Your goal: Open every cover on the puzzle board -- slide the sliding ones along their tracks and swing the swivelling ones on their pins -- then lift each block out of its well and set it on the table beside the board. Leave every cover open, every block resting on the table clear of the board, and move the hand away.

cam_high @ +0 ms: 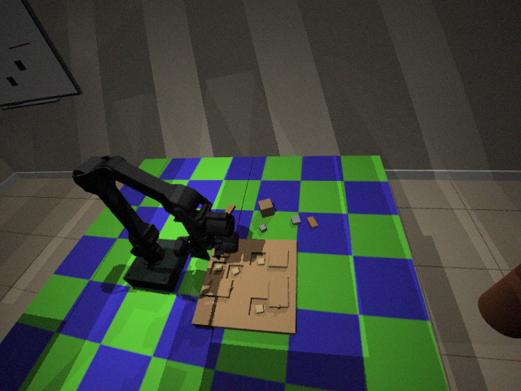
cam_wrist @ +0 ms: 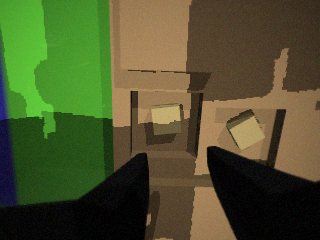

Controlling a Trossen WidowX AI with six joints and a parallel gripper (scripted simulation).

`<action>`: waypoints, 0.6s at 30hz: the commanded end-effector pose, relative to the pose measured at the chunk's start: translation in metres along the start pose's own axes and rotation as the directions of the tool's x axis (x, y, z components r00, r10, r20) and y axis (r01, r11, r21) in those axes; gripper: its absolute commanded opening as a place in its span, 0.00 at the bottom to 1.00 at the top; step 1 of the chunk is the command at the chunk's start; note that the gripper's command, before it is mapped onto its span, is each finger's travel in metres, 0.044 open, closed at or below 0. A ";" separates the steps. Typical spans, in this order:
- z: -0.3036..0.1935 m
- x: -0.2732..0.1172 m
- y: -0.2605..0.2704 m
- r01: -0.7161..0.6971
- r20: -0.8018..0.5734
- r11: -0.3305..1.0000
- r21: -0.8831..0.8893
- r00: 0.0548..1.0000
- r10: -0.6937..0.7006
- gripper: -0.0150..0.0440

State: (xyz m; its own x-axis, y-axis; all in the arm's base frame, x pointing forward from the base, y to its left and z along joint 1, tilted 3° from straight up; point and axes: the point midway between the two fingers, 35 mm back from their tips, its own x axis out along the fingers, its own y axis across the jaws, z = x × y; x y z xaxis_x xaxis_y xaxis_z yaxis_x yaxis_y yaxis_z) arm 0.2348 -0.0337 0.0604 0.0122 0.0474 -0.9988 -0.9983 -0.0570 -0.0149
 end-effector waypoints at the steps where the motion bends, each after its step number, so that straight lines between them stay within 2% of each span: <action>1: 0.001 0.009 0.001 -0.005 0.005 1.000 -0.003 1.000 0.005 0.50; 9: 0.002 0.029 0.001 -0.005 0.005 1.000 -0.003 1.000 0.005 0.50; 18: 0.002 0.029 0.001 -0.005 0.005 1.000 -0.003 1.000 0.005 0.50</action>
State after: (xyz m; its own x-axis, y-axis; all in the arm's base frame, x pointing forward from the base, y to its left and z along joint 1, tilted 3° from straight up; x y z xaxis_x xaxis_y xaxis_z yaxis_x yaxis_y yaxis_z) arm 0.2336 -0.0313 0.0316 0.0058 0.0485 -0.9988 -0.9979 -0.0638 -0.0089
